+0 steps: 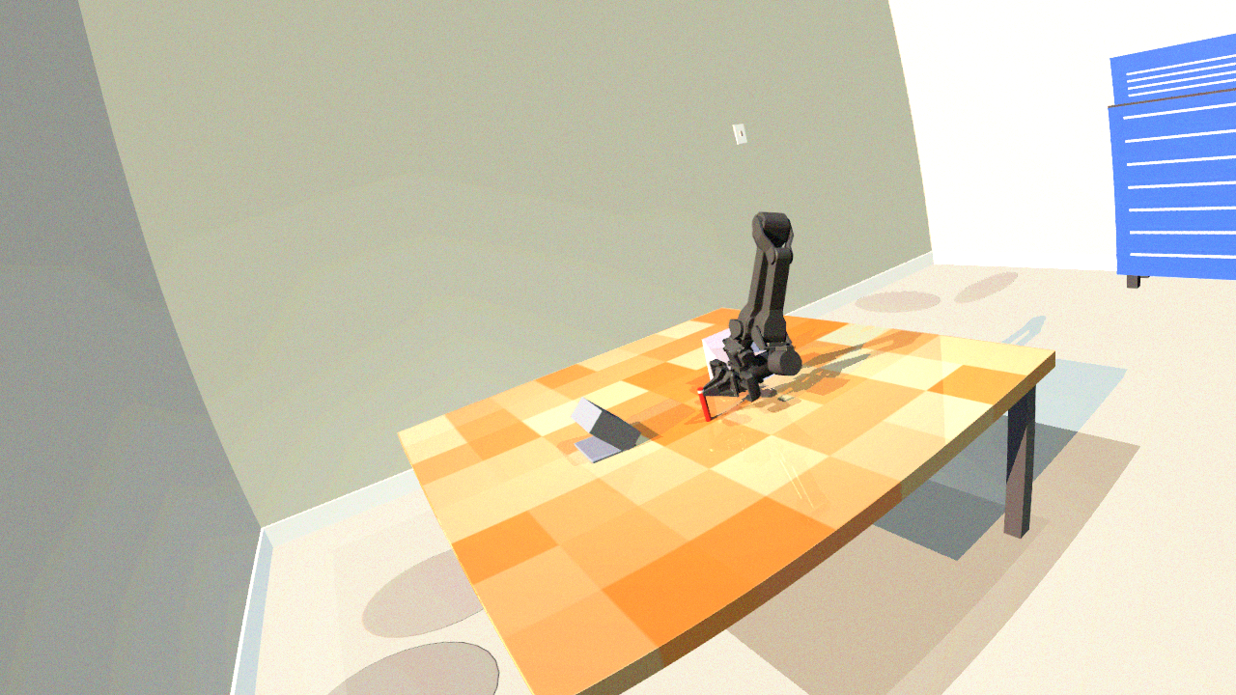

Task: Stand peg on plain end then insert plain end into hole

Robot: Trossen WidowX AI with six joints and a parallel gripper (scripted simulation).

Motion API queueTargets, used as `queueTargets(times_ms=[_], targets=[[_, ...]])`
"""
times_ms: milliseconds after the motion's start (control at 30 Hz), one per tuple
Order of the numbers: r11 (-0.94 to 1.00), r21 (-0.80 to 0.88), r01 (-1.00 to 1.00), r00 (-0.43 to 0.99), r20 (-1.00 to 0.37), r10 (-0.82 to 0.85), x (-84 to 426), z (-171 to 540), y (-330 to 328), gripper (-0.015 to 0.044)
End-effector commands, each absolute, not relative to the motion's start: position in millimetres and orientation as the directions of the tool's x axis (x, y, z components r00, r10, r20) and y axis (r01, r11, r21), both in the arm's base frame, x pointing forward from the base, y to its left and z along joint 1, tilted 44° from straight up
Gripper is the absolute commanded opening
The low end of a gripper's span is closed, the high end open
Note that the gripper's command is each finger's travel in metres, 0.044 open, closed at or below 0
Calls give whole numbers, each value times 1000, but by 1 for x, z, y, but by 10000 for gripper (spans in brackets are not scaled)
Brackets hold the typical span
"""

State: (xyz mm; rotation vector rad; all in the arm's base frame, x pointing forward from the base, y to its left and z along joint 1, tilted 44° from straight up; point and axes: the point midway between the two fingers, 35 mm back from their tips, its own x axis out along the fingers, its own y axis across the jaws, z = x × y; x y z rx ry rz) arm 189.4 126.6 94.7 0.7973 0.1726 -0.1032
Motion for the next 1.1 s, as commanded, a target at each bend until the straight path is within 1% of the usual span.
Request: queueTargets(times_ms=[0,333,433,1067], targets=[[695,702,157,981,-193,-26,188,94,129,49],[693,703,161,982,-186,-38,188,94,128,49],[693,702,161,982,-184,-42,188,95,127,128],[693,702,161,982,-184,-42,188,95,127,130]])
